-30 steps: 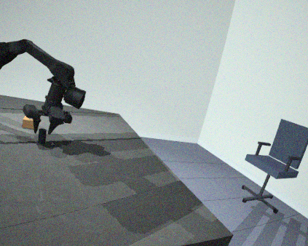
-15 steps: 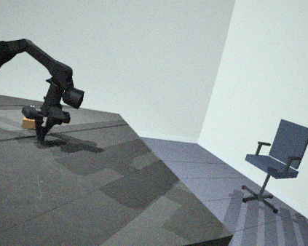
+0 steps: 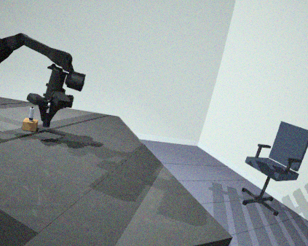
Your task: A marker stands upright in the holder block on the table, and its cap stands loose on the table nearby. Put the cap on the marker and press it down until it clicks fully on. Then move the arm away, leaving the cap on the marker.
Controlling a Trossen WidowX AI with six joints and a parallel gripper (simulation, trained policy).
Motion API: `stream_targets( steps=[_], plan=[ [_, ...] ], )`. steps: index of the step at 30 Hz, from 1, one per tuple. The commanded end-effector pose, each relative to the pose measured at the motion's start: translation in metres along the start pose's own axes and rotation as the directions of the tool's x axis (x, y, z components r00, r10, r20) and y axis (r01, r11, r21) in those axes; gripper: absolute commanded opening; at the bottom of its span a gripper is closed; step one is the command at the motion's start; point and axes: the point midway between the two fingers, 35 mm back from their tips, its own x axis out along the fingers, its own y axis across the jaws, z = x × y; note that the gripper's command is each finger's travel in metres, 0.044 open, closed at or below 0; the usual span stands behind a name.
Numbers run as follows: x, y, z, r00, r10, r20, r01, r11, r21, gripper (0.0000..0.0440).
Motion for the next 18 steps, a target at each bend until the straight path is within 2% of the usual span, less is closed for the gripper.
stream_targets(
  steps=[1,18],
  plan=[
    [-0.011,0.009,-0.013,1.000,0.015,0.006,-0.015,1.000,-0.018,0.0085],
    [-0.039,0.038,-0.102,1.000,-0.003,-0.021,0.000,0.991,-0.136,0.0047]
  ],
)
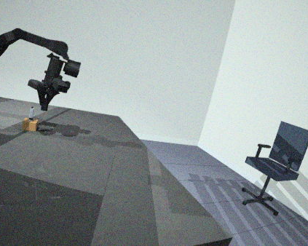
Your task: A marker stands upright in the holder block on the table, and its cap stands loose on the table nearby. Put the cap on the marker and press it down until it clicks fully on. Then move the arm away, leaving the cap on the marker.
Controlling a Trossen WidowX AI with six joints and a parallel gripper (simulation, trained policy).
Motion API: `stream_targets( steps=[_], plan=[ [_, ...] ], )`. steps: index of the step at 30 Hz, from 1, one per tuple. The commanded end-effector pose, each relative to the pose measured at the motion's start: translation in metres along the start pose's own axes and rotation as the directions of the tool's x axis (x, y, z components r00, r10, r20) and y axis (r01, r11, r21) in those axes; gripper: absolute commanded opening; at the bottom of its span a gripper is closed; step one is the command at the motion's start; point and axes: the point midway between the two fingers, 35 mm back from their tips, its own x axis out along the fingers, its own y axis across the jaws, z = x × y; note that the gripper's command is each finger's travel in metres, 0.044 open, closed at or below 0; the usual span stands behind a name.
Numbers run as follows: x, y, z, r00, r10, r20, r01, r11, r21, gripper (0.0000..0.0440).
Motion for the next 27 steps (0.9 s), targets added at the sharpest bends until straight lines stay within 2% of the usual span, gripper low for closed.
stream_targets(
  steps=[1,12,27],
  plan=[
    [-0.003,0.003,-0.016,1.000,-0.003,-0.009,0.003,1.000,-0.014,0.0044],
    [-0.009,0.013,-0.052,1.000,0.004,0.004,-0.003,0.997,-0.072,0.0018],
    [-0.004,0.004,-0.074,1.000,-0.022,-0.006,0.021,0.994,-0.109,0.0000]
  ],
)
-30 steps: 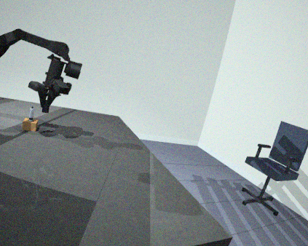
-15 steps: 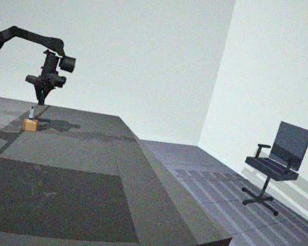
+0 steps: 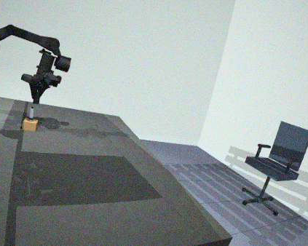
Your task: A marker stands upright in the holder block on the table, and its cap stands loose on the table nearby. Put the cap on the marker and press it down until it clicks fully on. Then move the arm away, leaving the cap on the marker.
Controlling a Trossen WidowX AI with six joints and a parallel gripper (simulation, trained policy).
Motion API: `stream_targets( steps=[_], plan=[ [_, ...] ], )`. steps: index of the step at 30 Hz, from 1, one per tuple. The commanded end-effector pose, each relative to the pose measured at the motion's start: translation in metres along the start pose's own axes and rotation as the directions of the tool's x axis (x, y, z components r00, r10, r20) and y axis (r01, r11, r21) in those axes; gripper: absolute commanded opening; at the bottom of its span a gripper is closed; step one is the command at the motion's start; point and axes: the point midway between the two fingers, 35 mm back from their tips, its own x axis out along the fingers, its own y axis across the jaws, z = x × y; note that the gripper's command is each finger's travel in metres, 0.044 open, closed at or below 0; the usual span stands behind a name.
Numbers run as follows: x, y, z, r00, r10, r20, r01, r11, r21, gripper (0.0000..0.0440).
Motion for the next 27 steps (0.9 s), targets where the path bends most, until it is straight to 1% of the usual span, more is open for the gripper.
stream_targets(
  steps=[1,13,27],
  plan=[
    [0.001,-0.003,-0.005,1.000,-0.006,-0.004,0.006,1.000,0.000,0.0000],
    [0.016,-0.006,-0.010,0.999,-0.028,-0.017,0.028,1.000,-0.015,0.0000],
    [0.046,-0.009,-0.010,0.997,-0.052,-0.058,0.049,0.998,-0.046,0.0000]
  ],
)
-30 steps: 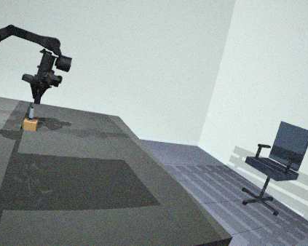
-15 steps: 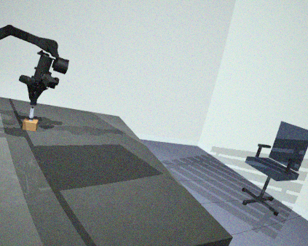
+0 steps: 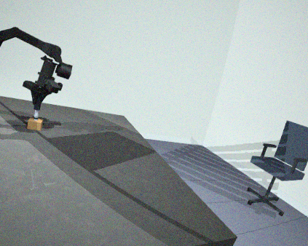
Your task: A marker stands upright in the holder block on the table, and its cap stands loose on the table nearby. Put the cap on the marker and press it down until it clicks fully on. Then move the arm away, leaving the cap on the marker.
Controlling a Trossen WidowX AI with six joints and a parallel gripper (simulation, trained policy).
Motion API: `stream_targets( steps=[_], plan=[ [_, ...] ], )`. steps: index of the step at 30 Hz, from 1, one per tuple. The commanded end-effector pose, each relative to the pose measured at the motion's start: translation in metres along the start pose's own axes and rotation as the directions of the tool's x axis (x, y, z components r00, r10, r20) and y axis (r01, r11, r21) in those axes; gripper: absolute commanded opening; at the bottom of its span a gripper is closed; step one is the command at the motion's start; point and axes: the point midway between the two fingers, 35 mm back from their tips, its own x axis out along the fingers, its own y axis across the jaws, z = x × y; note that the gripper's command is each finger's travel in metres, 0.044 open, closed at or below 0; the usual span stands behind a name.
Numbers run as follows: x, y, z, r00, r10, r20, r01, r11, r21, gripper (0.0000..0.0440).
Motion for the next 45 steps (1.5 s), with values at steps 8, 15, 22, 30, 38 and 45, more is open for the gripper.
stream_targets(
  steps=[8,15,22,30,38,45],
  plan=[
    [0.031,-0.004,0.000,0.999,-0.031,-0.041,0.029,0.999,-0.039,0.0000],
    [0.045,-0.004,0.002,0.999,-0.034,-0.038,0.031,0.997,-0.074,0.0002],
    [0.052,-0.004,0.002,0.999,-0.038,-0.036,0.034,0.995,-0.092,0.0031],
    [0.058,-0.006,0.004,0.999,-0.040,-0.025,0.037,0.991,-0.127,0.0045],
    [0.061,-0.006,0.006,0.999,-0.040,-0.014,0.037,0.989,-0.146,0.0056],
    [0.064,-0.006,0.008,0.999,-0.038,0.003,0.038,0.984,-0.173,0.0066]
  ],
)
